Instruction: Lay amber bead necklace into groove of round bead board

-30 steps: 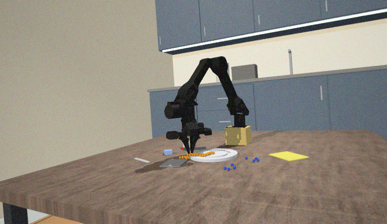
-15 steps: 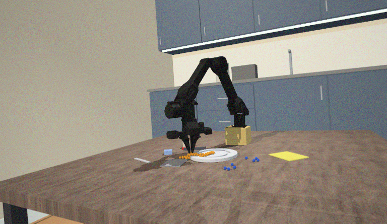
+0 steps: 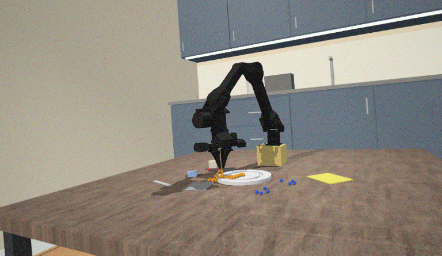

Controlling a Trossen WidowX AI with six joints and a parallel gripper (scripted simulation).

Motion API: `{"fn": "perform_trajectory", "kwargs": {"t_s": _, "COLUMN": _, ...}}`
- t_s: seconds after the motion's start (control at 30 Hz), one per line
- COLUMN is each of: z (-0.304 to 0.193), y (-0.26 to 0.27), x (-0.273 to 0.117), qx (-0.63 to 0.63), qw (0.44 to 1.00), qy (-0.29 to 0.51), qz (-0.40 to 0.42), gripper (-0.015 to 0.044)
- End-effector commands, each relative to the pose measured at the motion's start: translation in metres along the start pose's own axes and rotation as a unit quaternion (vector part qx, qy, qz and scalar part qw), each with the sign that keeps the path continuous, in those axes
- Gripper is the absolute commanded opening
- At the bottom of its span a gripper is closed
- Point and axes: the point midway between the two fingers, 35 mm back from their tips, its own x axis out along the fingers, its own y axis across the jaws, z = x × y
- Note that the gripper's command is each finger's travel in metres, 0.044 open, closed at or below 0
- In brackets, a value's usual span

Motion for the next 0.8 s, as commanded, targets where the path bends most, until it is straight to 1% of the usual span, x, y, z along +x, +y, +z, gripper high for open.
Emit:
{"fn": "perform_trajectory", "kwargs": {"t_s": 0.0, "z": 0.005, "y": 0.012, "x": 0.000, "qx": 0.000, "qw": 1.000, "qy": -0.001, "qz": 0.002, "gripper": 0.0000}}
{"fn": "perform_trajectory", "kwargs": {"t_s": 0.3, "z": 0.013, "y": 0.037, "x": 0.001, "qx": 0.000, "qw": 1.000, "qy": -0.001, "qz": 0.003, "gripper": 0.0000}}
{"fn": "perform_trajectory", "kwargs": {"t_s": 0.77, "z": 0.013, "y": 0.038, "x": 0.019, "qx": 0.000, "qw": 1.000, "qy": -0.001, "qz": 0.003, "gripper": 0.0000}}
